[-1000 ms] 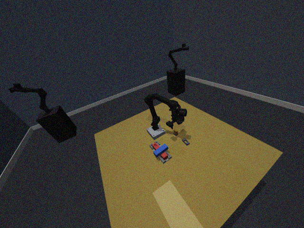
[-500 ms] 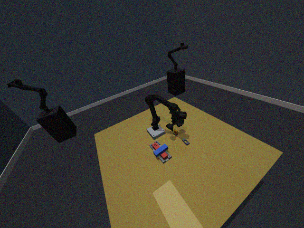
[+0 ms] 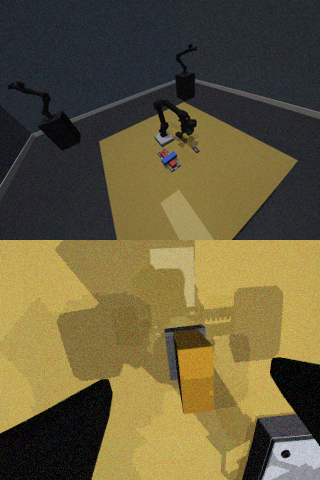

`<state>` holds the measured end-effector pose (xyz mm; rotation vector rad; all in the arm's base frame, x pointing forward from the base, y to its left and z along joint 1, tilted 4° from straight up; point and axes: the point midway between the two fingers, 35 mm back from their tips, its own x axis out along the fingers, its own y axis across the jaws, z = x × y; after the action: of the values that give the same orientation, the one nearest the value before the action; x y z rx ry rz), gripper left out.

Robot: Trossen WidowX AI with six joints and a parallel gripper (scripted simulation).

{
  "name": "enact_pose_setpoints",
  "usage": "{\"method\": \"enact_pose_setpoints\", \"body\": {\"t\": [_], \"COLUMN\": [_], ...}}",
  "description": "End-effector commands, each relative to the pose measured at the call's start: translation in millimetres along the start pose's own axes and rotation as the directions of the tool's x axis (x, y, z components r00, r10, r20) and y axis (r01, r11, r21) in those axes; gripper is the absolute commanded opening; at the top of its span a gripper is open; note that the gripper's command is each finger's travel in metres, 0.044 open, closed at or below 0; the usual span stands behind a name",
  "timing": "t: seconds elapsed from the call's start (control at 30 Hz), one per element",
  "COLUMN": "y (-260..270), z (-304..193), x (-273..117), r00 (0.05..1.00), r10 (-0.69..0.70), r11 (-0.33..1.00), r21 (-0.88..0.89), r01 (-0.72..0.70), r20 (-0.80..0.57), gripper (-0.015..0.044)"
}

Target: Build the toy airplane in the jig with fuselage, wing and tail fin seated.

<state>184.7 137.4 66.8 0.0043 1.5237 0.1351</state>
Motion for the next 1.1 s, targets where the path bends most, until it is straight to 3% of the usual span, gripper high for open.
{"method": "enact_pose_setpoints", "body": {"t": [0.0, 0.6, 1.07], "y": [-2, -3, -3], "z": [-3, -5, -5], "x": [11, 36, 36], "r00": [1.000, 1.000, 1.000], "r10": [-0.011, -0.011, -0.011], "r11": [1.000, 1.000, 1.000], "r21": [0.007, 0.007, 0.007], "r01": [0.011, 0.011, 0.011], "r20": [-0.016, -0.017, -0.017], "gripper": [0.0440, 0.0440, 0.0072]}}
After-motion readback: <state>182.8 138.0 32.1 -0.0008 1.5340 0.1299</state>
